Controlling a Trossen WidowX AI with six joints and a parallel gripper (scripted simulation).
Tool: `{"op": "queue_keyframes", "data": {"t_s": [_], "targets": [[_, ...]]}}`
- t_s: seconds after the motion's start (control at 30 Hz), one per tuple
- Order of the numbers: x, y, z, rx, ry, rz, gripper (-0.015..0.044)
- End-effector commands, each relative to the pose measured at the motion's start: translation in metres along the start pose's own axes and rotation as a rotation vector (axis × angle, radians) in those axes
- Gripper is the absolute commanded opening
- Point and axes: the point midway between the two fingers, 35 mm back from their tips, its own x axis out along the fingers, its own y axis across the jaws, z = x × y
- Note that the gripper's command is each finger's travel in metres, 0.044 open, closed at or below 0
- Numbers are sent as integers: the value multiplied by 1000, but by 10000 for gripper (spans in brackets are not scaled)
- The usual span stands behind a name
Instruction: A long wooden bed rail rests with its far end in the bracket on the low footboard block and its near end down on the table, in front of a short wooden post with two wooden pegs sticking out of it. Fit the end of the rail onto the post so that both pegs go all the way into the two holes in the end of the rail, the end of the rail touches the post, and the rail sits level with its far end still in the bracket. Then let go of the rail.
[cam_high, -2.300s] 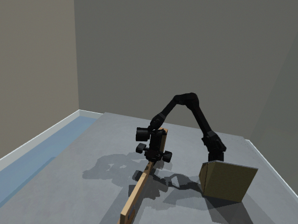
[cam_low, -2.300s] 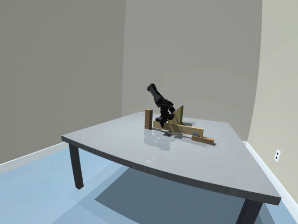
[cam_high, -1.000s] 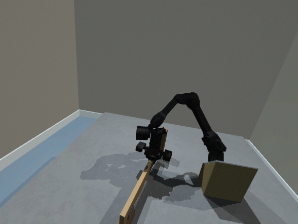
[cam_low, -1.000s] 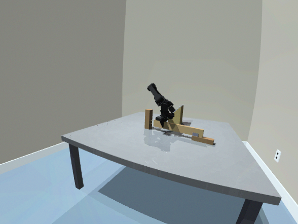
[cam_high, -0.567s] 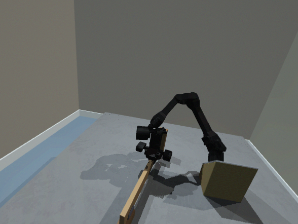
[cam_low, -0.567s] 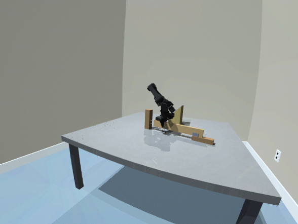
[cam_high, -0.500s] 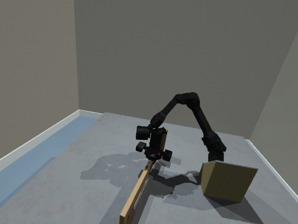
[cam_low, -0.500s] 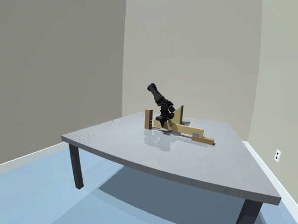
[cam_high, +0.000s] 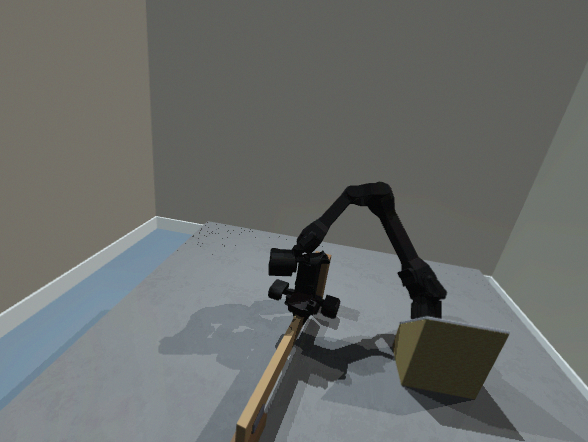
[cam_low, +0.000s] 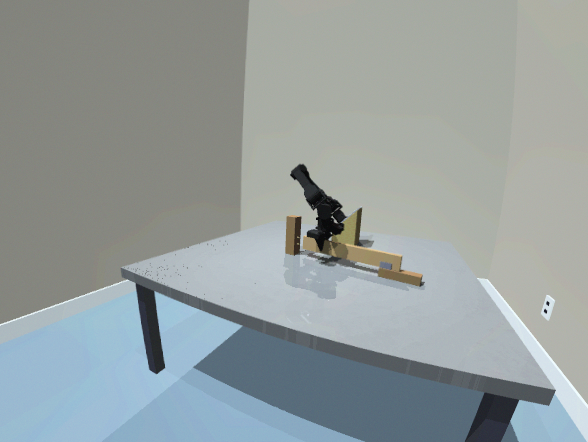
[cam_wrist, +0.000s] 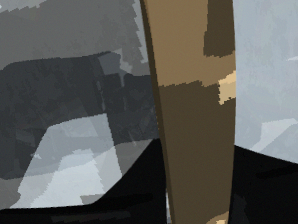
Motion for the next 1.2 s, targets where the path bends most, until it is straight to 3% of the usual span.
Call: {"op": "queue_keyframes", "data": {"t_s": [0.0,1.17], "targets": [[-1,0,1,-2,-8,-1,0],[-2,0,-10,-2,-7,-1,0]]}}
